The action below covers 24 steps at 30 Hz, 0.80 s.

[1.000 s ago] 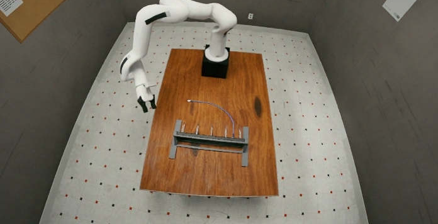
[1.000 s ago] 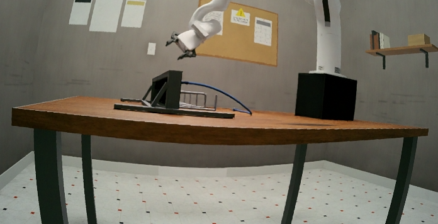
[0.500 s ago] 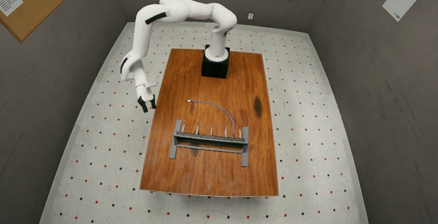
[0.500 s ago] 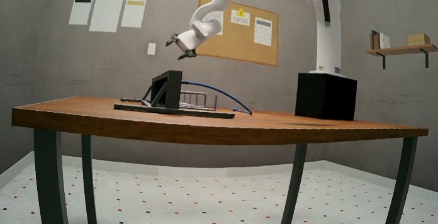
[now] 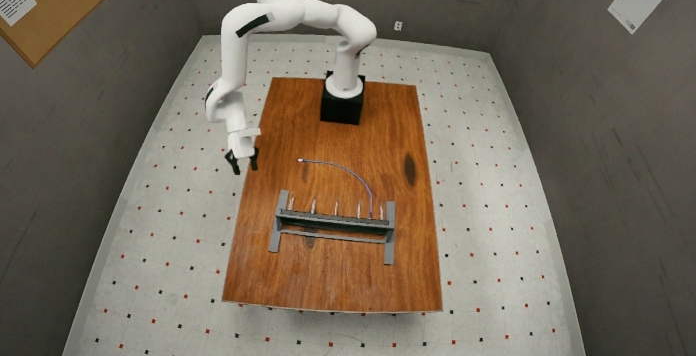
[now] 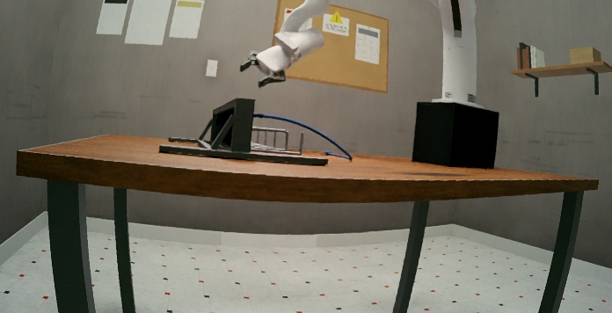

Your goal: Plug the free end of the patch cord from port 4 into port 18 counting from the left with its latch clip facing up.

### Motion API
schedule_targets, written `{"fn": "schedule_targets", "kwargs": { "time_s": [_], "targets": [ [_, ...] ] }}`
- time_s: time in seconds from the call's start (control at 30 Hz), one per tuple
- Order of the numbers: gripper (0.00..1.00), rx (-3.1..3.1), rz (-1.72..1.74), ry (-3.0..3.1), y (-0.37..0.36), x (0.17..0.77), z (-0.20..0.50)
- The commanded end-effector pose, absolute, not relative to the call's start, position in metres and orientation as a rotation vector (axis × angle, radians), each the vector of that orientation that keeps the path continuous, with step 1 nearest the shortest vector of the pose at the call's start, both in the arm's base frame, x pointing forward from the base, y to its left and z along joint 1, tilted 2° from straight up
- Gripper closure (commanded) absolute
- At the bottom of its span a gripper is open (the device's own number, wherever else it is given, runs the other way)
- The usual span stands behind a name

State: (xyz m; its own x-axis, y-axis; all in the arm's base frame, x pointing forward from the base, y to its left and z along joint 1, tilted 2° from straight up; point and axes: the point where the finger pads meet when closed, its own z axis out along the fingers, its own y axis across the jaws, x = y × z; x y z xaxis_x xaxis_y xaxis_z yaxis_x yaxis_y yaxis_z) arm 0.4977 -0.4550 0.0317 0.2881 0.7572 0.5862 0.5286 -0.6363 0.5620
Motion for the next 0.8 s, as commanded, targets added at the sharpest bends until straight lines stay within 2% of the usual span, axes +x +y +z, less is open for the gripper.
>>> {"fn": "schedule_targets", "kwargs": {
  "time_s": [0.0, 0.77],
  "targets": [
    [0.00, 2.405, 1.236, 0.964, -0.442, 0.489, 0.026],
    [0.00, 2.684, 1.099, 0.226, -0.395, 0.455, 0.002]
  ]
}}
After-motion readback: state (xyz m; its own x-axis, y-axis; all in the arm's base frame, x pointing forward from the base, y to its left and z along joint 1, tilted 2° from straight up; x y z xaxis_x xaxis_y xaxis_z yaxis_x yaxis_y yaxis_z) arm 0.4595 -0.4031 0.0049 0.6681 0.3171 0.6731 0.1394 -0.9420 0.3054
